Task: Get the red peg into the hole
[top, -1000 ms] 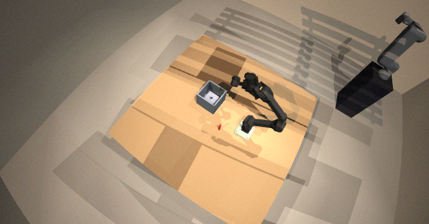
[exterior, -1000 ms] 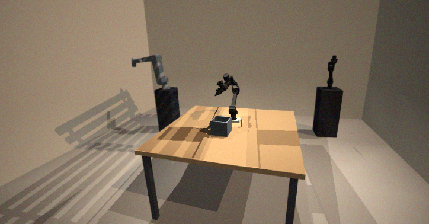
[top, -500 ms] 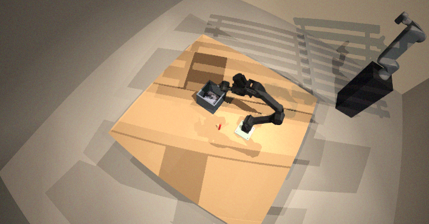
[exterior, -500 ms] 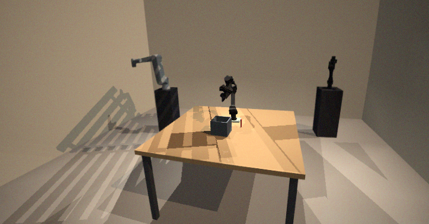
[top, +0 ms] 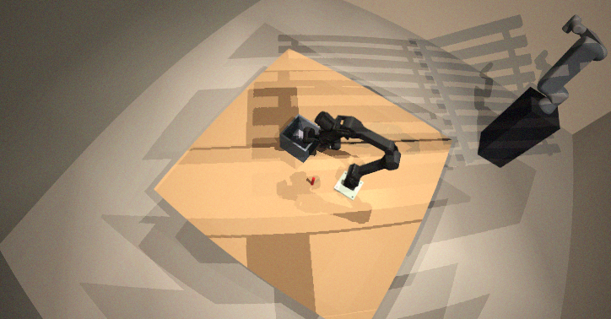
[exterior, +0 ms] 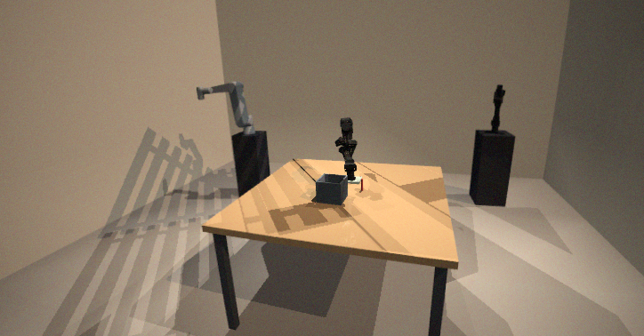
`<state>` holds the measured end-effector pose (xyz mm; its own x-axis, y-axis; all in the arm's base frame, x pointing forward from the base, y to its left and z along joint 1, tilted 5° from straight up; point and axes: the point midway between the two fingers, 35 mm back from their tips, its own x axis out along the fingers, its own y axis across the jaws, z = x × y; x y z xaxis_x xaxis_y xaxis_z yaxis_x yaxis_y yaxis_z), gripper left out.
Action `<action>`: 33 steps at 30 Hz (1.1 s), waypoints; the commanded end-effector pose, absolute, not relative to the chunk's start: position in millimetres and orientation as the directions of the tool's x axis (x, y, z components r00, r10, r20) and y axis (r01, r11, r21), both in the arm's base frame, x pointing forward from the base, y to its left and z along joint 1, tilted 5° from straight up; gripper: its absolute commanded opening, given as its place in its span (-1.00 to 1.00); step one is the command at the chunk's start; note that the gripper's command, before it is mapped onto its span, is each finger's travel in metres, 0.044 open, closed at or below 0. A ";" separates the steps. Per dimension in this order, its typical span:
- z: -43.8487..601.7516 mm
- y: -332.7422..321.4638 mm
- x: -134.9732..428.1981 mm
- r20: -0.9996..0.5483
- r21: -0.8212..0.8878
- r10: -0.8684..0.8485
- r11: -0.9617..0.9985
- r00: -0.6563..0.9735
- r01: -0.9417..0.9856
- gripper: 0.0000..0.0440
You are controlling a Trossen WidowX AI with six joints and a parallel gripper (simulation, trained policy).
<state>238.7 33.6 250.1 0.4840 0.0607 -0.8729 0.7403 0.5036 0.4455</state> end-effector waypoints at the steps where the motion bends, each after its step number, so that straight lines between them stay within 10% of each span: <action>1: 236.0 44.8 235.1 -0.903 0.409 0.100 0.489 0.417 0.770 1.00; 33: 121.6 100.2 180.2 -0.982 -0.008 0.171 0.357 -0.074 0.934 1.00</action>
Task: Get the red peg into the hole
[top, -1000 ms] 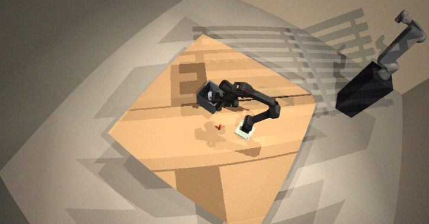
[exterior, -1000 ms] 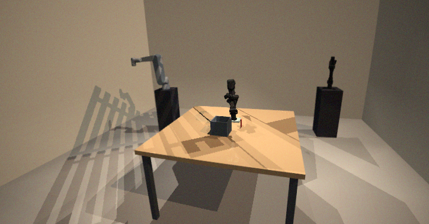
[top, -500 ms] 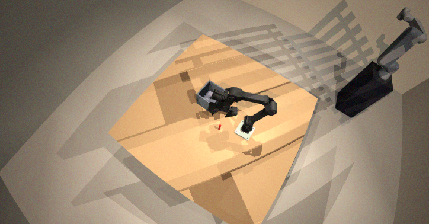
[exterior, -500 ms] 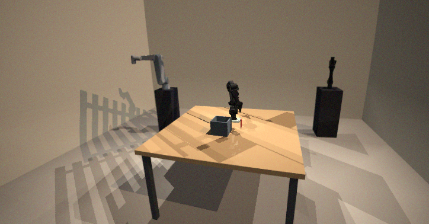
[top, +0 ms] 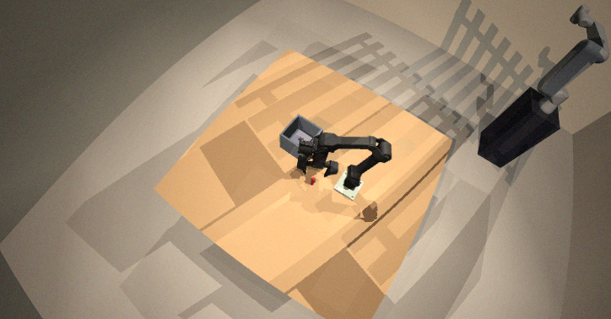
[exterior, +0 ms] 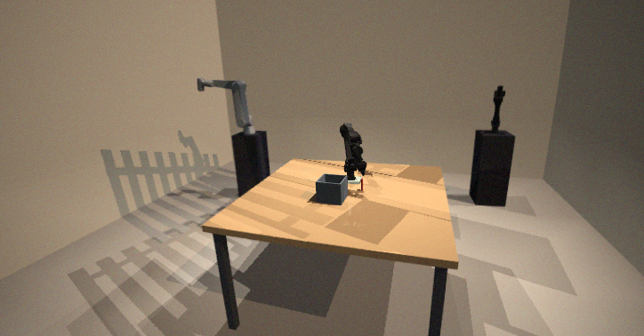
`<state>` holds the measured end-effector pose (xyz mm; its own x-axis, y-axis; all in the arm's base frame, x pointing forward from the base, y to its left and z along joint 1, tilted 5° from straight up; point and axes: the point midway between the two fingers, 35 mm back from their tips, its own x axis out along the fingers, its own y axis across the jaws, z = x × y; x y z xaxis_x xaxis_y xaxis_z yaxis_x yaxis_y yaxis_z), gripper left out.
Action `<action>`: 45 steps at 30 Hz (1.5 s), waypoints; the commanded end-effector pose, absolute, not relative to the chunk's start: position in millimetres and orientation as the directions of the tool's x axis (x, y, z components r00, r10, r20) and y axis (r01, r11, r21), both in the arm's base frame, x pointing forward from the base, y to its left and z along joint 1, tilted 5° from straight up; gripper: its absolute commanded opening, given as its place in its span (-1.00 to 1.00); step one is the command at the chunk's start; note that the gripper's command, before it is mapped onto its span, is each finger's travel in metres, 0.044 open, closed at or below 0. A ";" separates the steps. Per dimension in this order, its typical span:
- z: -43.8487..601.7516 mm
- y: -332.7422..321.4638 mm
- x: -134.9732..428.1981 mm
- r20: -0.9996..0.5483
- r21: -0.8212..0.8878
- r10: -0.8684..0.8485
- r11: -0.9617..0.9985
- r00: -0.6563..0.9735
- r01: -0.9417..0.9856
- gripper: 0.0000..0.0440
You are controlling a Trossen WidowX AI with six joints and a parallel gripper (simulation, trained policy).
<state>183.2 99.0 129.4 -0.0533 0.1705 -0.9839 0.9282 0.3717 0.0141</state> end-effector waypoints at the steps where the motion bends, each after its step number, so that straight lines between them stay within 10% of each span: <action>1: 118.1 100.3 179.2 -0.982 -0.015 0.171 0.351 -0.080 0.936 1.00; 18: 63.8 98.8 169.8 -0.980 -0.082 0.155 0.254 -0.124 0.964 0.93; 36: 42.8 109.0 181.6 -0.978 -0.061 0.177 0.280 -0.114 0.958 -0.91; 45: 66.3 119.0 194.0 -0.965 0.037 0.259 0.270 -0.036 0.962 -1.00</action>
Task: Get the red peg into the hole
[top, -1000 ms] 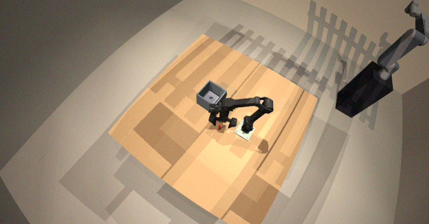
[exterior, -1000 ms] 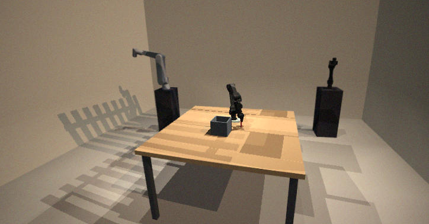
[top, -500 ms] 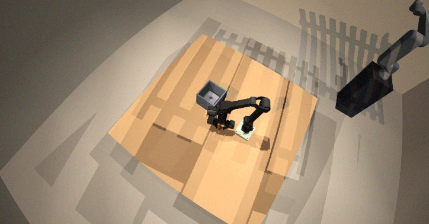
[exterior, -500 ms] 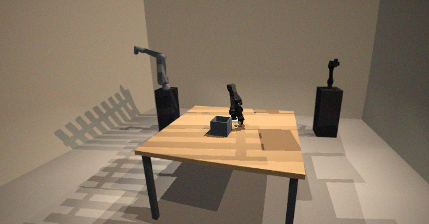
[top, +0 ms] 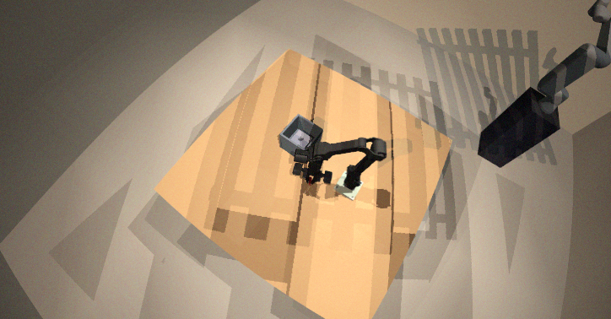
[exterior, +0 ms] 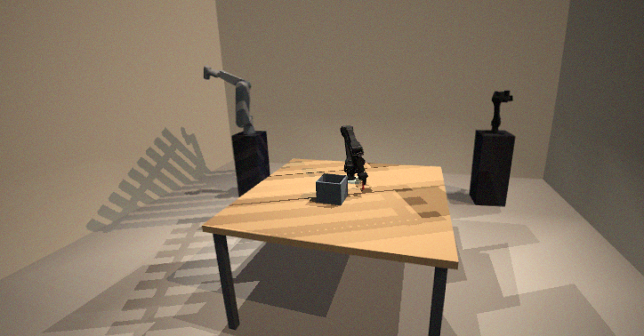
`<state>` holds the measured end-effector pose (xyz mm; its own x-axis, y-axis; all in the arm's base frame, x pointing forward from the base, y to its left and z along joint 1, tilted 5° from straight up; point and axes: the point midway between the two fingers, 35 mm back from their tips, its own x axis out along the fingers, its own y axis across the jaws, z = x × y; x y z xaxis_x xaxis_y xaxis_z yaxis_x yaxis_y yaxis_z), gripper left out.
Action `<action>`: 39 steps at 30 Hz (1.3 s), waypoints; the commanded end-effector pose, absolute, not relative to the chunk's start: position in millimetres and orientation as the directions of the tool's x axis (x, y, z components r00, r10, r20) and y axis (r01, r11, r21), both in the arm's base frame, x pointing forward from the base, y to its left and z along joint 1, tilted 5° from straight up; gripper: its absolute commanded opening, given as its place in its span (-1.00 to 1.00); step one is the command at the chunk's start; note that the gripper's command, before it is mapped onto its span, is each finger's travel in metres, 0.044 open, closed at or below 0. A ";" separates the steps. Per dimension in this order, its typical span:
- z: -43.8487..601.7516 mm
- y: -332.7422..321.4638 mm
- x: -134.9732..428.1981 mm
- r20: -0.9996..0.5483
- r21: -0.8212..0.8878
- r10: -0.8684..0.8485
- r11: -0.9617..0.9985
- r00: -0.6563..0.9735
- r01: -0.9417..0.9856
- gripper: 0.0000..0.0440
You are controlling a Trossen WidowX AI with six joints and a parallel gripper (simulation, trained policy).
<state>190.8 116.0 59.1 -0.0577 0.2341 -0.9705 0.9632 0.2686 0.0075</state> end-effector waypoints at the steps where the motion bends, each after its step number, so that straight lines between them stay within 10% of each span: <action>1: 69.4 119.7 195.2 -0.963 0.048 0.267 0.269 -0.026 0.962 -1.00; 39: 206.0 39.0 244.8 -0.937 0.341 0.163 0.245 0.309 0.908 -1.00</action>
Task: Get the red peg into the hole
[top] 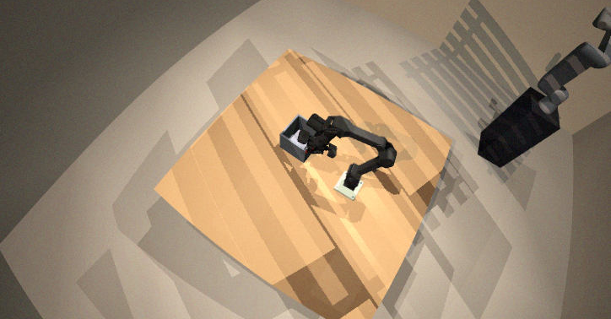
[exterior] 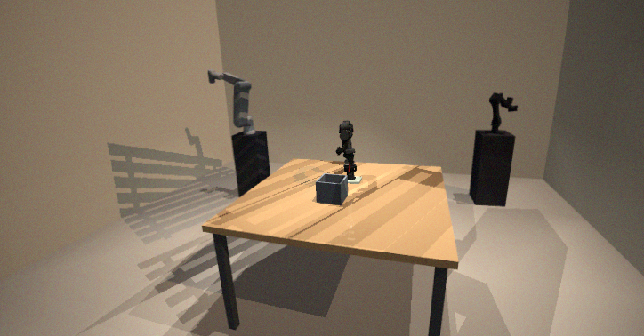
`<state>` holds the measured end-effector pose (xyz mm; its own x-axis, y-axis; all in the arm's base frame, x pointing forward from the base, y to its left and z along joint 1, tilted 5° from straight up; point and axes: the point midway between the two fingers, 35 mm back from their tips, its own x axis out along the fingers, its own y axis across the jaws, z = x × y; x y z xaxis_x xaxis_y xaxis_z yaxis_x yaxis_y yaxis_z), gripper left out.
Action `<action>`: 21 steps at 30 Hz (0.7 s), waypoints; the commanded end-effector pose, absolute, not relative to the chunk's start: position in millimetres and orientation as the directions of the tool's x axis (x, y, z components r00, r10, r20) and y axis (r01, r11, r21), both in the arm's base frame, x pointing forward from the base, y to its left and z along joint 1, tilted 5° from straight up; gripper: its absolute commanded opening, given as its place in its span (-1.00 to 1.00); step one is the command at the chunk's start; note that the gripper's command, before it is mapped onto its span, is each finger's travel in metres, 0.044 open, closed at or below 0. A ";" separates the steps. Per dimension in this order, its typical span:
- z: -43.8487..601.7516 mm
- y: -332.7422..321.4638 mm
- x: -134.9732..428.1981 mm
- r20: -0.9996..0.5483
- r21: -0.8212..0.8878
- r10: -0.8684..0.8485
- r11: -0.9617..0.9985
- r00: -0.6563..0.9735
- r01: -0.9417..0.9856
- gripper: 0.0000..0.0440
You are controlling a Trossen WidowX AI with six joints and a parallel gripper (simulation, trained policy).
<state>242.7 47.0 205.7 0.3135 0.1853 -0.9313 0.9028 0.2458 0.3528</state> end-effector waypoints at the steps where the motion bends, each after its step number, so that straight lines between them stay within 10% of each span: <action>1: 206.1 35.4 245.7 -0.939 0.337 0.155 0.241 0.306 0.910 -1.00; 21: 198.9 -21.6 271.6 -0.965 0.260 0.093 0.188 0.246 0.947 -1.00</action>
